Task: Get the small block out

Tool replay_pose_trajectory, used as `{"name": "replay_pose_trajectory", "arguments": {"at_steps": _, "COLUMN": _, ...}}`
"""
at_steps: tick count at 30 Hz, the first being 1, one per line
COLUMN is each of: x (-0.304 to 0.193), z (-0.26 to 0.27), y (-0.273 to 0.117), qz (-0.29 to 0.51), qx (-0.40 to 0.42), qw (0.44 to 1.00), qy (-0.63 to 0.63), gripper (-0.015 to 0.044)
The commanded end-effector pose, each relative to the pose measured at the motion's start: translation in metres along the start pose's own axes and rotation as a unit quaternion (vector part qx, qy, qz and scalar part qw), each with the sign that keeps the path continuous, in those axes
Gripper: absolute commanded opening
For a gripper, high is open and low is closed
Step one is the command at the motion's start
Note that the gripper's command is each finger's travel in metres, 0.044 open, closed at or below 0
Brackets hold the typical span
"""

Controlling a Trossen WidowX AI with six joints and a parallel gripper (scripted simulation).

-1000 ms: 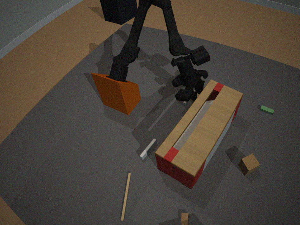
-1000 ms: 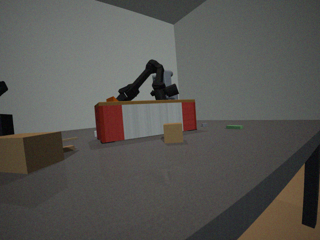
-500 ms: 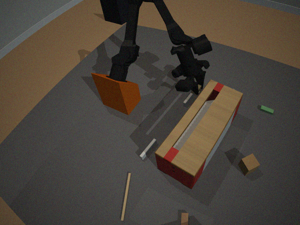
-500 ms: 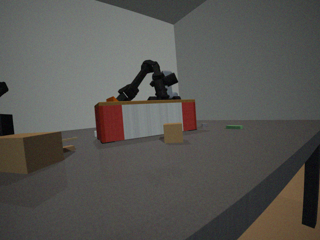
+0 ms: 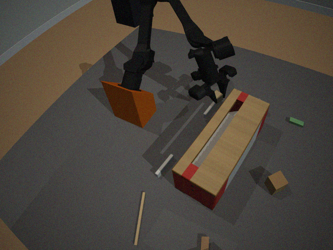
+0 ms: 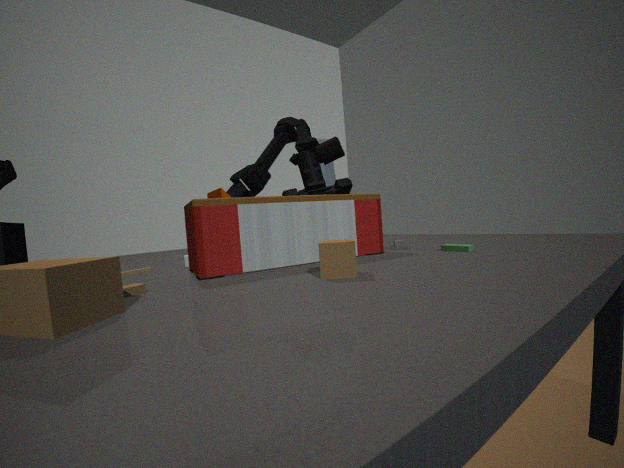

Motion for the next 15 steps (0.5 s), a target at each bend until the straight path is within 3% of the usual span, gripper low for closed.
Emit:
{"name": "replay_pose_trajectory", "arguments": {"at_steps": 1, "x": -0.002, "z": 0.001, "y": -0.005, "qz": -0.003, "qx": -0.002, "qw": 0.996, "qy": 0.092, "gripper": 0.0000}}
{"name": "replay_pose_trajectory", "arguments": {"at_steps": 15, "x": -0.005, "z": 0.008, "y": -0.015, "qz": -0.014, "qx": 0.001, "qw": 0.933, "qy": 0.360, "gripper": 0.0000}}
Point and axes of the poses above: the point midway between the two fingers, 35 mm back from their tips, its own y axis out along the fingers, its own z axis across the jaws, x = y × z, the point moved 3 cm from there along -y, back along the fingers, and after that the axes turned 1 degree about y, right-handed, at the moved point
